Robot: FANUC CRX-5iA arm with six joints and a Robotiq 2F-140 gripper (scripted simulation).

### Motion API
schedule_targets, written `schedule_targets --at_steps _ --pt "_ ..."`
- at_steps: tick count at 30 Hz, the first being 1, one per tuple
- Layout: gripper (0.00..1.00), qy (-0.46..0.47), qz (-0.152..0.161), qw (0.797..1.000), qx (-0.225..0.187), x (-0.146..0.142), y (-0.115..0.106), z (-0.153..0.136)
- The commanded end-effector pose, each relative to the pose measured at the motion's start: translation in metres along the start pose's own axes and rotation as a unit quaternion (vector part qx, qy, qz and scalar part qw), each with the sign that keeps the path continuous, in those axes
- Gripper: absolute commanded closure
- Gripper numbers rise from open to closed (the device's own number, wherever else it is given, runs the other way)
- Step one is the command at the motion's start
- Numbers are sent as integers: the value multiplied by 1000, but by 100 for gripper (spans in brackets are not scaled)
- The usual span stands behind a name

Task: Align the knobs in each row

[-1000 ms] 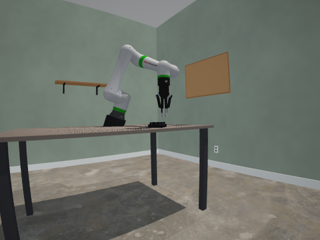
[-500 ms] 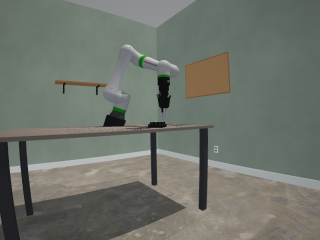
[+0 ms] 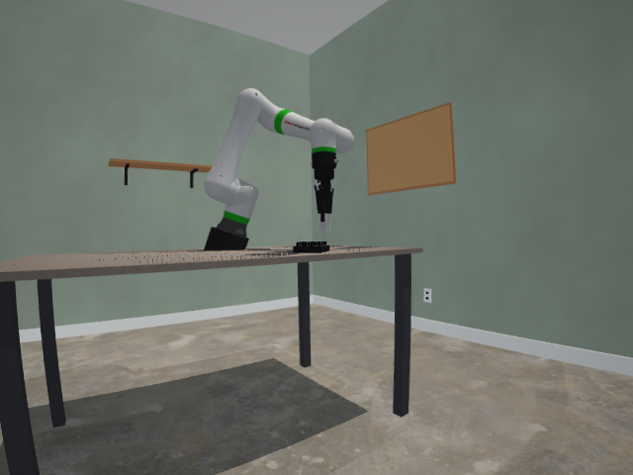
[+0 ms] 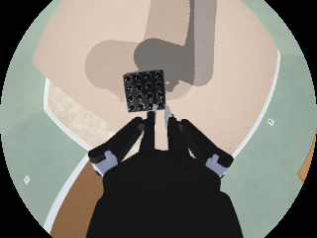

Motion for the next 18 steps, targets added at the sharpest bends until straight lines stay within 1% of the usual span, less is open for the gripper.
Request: schedule_targets --at_steps 1,6,12,14,15,18 --pt "88 -78 -6 997 -1 -1 -1 0" --pt "88 -143 -6 990 -1 -1 -2 0" --pt "88 -221 -5 975 -2 -1 -3 0" --pt "88 -221 -5 975 -2 -1 -3 0" --pt "88 -258 -5 966 -2 -1 -3 0" --pt "88 -291 -5 957 -2 -1 -4 0"
Point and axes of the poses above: the point where the finger pads meet when closed, its own y axis out along the fingers, its own x axis across the jaws, z = x × y, the point moved 7 cm from there along -y, back along the fingers, and after that the axes turned 1 degree about -y, right-handed, at the moved point
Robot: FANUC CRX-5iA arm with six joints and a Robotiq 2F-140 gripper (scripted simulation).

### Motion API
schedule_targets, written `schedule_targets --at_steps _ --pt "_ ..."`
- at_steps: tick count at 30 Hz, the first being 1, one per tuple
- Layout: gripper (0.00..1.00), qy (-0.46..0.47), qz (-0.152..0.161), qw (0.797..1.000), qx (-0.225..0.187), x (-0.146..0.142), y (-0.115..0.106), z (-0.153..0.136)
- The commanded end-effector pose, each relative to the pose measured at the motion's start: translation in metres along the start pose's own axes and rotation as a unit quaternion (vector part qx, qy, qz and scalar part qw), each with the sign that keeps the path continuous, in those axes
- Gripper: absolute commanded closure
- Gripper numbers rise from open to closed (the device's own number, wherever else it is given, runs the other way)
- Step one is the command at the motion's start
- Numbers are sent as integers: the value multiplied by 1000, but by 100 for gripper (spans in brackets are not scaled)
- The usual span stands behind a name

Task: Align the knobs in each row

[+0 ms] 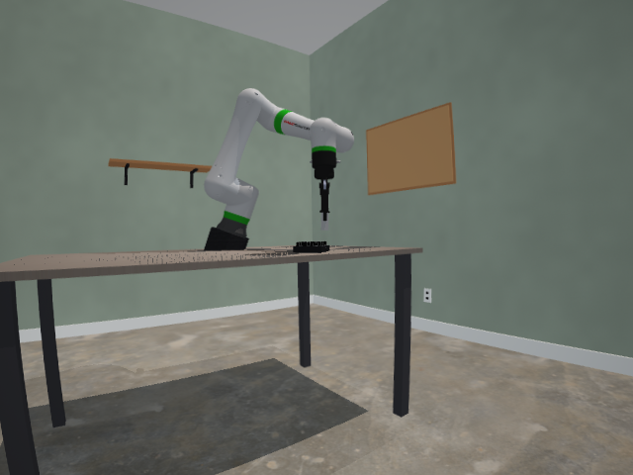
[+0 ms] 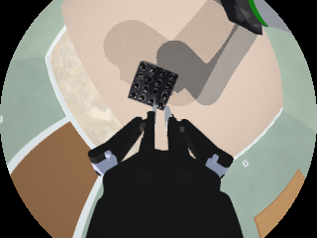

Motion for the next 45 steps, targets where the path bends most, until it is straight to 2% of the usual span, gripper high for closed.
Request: schedule_targets --at_steps 1,11,13,14,20,28,30,32,40,45 --pt "88 -78 -5 997 -3 -1 -1 0" --pt "88 -208 -4 978 -4 -1 -3 0" --pt "88 -208 -4 978 -4 -1 -3 0" --pt "88 -246 -4 969 -4 -1 -3 0" --pt "88 -316 -4 949 -4 -1 -4 0" --pt "88 -414 -3 910 -5 -1 -6 0" --pt "88 -414 -3 910 -5 -1 -6 0" --pt "88 -459 -3 888 -5 -1 -6 0" --pt "88 -545 -2 838 -5 -1 -8 0" --pt "88 -568 -2 823 -5 -1 -8 0"
Point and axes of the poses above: the point where the finger pads meet when closed, its own y axis out along the fingers, its own x axis across the jaws, z = x × y, the point moved 7 cm from there along -y, back along the fingers, and after that the axes turned 1 degree about -y, right-handed, at the moved point
